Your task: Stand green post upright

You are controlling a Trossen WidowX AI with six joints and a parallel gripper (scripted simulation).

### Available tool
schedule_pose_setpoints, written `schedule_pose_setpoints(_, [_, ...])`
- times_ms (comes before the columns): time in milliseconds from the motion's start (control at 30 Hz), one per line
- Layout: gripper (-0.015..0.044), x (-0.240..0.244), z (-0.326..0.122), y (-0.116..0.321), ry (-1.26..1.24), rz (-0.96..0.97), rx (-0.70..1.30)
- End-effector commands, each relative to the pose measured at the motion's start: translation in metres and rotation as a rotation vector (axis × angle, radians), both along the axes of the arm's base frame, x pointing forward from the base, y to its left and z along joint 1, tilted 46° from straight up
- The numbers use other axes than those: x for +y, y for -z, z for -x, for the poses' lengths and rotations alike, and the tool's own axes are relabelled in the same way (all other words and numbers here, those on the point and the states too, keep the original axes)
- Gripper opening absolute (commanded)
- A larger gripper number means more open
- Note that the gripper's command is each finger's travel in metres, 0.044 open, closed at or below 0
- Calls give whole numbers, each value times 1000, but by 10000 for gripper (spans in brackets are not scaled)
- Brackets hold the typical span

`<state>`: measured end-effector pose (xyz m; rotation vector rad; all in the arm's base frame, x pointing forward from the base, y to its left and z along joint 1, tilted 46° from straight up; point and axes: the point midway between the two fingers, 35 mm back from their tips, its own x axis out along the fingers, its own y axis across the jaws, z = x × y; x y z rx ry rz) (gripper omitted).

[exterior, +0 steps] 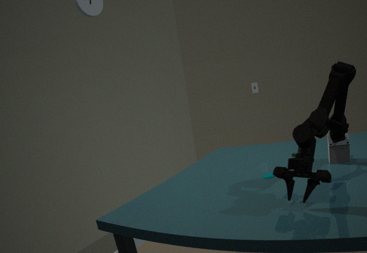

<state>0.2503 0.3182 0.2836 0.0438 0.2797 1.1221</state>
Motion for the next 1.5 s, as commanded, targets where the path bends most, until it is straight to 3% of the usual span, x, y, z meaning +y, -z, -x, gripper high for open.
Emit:
schedule_pose_setpoints(0, [233, -10, -20, 9, 58, 21, 41])
schedule_pose_setpoints(767, [233, -111, -126, 103, 367, 230, 325])
schedule_pose_setpoints(1467, [233, -234, -165, 189, 605, 331, 655])
